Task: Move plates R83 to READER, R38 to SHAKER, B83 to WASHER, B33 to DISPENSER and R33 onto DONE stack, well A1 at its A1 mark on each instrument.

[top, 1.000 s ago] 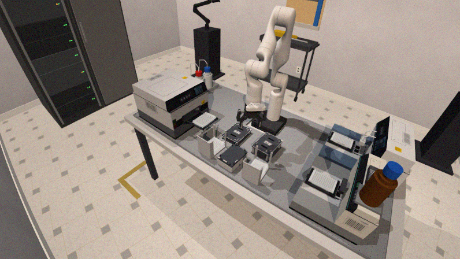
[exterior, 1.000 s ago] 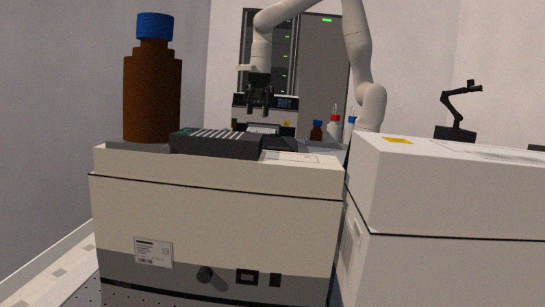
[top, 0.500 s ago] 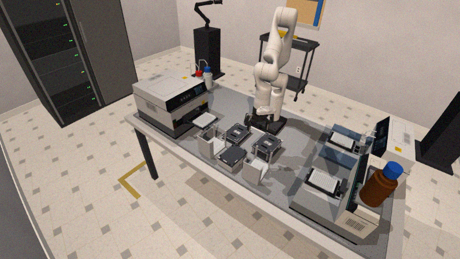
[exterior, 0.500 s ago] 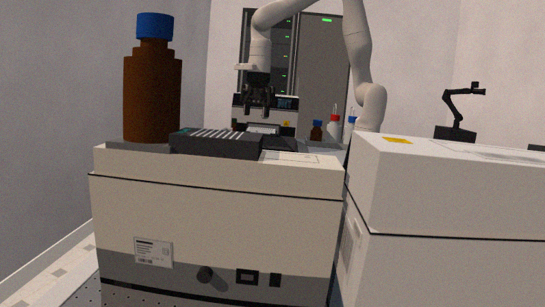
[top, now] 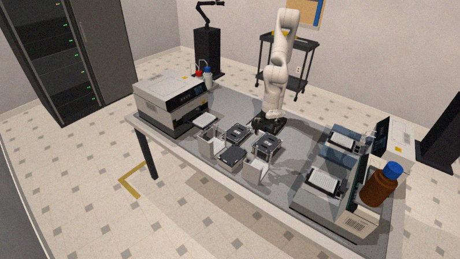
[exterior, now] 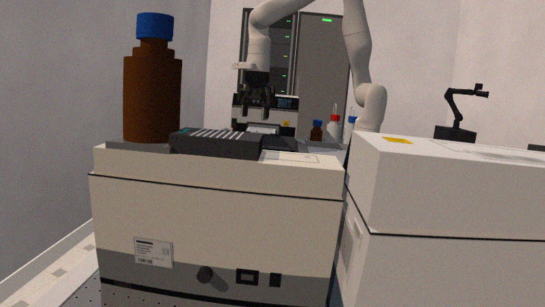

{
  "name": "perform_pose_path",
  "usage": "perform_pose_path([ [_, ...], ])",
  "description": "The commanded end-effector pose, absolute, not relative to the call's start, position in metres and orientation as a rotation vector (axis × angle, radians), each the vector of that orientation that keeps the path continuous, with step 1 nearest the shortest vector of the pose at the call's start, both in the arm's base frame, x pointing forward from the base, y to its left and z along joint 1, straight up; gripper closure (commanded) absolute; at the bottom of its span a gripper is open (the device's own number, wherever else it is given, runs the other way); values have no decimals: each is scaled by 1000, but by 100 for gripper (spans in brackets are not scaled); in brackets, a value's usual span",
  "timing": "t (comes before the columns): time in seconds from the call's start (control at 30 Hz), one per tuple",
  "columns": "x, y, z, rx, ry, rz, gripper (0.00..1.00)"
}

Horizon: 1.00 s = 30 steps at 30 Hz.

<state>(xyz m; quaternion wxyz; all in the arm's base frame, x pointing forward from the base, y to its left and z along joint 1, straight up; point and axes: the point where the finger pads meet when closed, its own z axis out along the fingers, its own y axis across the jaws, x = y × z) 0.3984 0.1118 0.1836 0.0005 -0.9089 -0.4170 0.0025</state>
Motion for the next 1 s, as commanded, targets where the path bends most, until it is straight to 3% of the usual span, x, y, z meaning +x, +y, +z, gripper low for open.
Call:
perform_pose_path([
  [0.0,398,120,183,-2816,-1394,16,0],
  [0.97,398,210,183,-2706,-1595,15,0],
])
